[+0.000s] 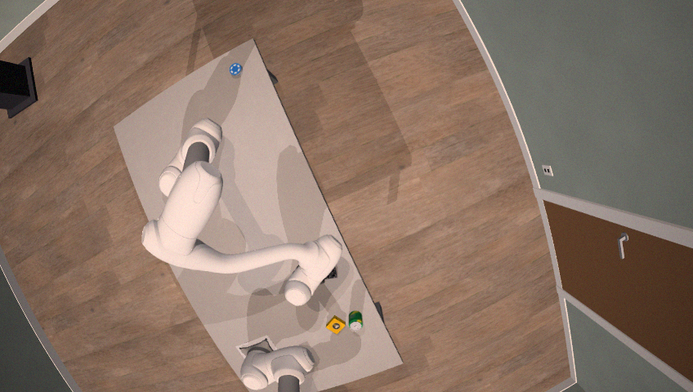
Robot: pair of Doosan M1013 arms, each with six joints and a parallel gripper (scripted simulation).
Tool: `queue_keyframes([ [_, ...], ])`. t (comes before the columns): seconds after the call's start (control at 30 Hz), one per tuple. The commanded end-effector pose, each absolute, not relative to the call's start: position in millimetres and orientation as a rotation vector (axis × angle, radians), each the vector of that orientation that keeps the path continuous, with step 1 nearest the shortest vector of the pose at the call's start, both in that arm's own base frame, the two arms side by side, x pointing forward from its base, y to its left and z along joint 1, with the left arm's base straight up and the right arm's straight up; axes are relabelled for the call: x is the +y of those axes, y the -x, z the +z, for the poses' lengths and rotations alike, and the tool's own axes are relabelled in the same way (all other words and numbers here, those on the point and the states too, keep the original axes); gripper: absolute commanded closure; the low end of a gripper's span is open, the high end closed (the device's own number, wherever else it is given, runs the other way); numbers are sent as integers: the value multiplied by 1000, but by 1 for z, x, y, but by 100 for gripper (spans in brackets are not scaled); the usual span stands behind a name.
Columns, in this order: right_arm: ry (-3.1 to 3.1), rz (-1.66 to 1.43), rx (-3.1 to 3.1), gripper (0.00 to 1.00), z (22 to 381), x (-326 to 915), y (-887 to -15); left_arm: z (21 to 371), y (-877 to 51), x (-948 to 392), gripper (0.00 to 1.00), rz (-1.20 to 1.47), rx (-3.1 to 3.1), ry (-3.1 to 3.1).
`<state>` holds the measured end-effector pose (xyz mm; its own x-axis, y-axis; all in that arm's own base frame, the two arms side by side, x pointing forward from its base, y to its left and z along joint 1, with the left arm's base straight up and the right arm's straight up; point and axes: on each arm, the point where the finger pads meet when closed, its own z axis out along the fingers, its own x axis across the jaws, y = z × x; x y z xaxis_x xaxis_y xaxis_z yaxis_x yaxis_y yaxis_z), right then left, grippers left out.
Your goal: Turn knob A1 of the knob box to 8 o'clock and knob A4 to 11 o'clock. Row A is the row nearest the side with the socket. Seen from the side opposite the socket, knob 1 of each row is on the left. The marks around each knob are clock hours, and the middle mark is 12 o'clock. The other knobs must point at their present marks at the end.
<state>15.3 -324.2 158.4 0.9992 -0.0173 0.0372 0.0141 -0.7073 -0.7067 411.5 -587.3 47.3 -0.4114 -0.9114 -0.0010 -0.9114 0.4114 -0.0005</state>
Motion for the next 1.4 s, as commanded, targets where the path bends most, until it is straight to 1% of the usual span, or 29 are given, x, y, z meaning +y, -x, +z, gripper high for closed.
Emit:
queue_keyframes([
  [0.0,2357,-53,2,0,159,-324,-15,48,-412,-588,70,-2,2689,1625],
  [0.63,2357,-53,2,0,159,-324,-15,48,-412,-588,70,-2,2933,1125],
  [1.37,2357,-53,2,0,159,-324,-15,48,-412,-588,70,-2,3124,324],
])
